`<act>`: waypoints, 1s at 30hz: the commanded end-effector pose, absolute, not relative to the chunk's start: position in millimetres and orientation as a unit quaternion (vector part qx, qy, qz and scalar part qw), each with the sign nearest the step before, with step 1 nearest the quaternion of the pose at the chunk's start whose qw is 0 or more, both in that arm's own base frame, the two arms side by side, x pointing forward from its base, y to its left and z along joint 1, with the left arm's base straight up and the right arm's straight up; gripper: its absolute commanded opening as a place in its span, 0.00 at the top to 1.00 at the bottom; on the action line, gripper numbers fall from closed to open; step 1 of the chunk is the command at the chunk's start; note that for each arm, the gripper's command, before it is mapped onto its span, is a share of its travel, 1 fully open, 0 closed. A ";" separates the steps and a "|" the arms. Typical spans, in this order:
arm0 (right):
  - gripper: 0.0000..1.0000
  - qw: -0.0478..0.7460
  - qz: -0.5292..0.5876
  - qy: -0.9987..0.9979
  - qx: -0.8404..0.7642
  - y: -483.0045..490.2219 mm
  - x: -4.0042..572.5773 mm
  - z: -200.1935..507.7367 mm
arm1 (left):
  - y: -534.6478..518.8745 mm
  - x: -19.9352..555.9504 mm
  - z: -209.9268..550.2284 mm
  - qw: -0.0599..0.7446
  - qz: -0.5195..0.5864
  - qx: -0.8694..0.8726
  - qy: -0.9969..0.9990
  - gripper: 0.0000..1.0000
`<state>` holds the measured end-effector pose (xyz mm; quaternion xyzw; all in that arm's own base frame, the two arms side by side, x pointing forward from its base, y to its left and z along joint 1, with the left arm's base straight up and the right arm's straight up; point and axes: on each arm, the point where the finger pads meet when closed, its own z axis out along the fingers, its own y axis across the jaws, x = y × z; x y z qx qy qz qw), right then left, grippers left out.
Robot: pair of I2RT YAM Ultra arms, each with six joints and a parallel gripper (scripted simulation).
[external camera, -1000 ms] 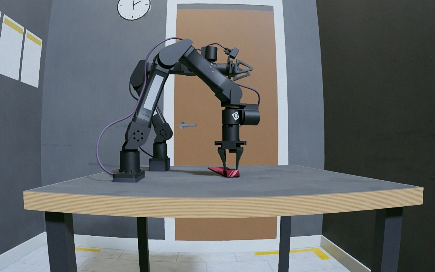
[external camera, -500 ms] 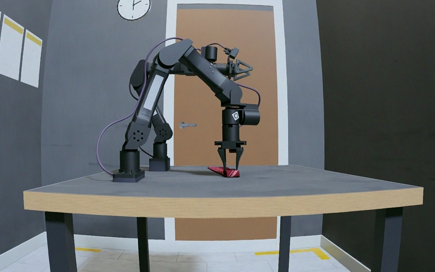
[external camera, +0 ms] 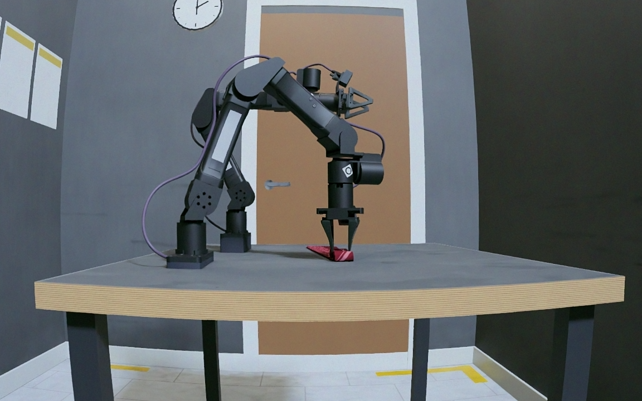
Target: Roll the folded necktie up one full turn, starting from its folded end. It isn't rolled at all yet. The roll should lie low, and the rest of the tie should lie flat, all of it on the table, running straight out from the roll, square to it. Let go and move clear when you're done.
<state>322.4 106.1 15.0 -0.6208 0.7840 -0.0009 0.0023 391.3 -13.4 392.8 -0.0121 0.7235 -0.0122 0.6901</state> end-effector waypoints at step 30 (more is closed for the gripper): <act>0.62 0.006 0.005 0.796 -0.605 108.1 322.2 12.4 | -13.8 390.2 413.7 0.707 -0.020 -0.013 0.707 0.00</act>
